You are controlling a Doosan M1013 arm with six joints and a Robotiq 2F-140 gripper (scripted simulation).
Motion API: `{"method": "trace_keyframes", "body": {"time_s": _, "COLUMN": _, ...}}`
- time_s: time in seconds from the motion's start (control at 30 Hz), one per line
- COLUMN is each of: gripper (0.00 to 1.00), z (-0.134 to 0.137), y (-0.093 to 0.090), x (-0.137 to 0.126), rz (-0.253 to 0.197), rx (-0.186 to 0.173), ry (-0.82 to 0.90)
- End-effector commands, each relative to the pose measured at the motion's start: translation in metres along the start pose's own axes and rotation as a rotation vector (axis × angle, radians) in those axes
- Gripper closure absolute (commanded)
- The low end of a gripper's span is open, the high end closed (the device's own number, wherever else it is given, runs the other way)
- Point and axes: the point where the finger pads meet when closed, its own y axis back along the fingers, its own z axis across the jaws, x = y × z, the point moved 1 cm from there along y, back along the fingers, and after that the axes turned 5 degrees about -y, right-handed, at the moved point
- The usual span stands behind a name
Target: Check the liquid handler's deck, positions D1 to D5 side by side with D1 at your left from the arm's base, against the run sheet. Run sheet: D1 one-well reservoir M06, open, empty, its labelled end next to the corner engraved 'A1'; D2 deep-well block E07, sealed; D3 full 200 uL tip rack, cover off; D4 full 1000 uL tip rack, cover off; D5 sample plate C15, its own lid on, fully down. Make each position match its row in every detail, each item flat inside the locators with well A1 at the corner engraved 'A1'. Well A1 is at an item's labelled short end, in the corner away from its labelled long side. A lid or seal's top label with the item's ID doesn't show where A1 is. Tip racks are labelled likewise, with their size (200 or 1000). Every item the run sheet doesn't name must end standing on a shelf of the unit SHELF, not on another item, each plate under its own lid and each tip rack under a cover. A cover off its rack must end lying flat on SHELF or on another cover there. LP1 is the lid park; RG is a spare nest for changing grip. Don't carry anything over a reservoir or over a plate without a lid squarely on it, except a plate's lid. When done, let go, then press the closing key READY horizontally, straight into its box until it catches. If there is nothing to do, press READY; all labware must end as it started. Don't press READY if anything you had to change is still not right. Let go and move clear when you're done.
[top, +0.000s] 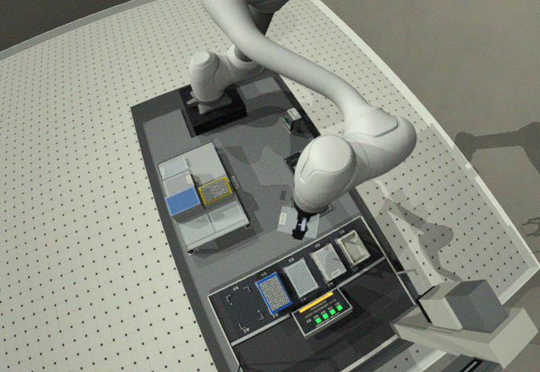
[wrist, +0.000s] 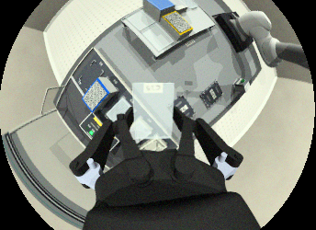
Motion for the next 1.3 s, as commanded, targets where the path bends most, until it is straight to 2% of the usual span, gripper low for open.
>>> {"method": "trace_keyframes", "body": {"time_s": 0.0, "gripper": 0.90, "z": 0.000, "y": 0.001, "x": 0.000, "rz": -0.002, "rx": 0.001, "ry": 0.056}}
{"method": "trace_keyframes", "body": {"time_s": 1.13, "gripper": 0.90, "z": 0.000, "y": 0.001, "x": 0.000, "rz": -0.002, "rx": 0.001, "ry": 0.656}}
{"method": "trace_keyframes", "body": {"time_s": 1.27, "gripper": 0.90, "z": 0.013, "y": 0.001, "x": -0.015, "rz": -0.002, "rx": 0.001, "ry": 0.736}}
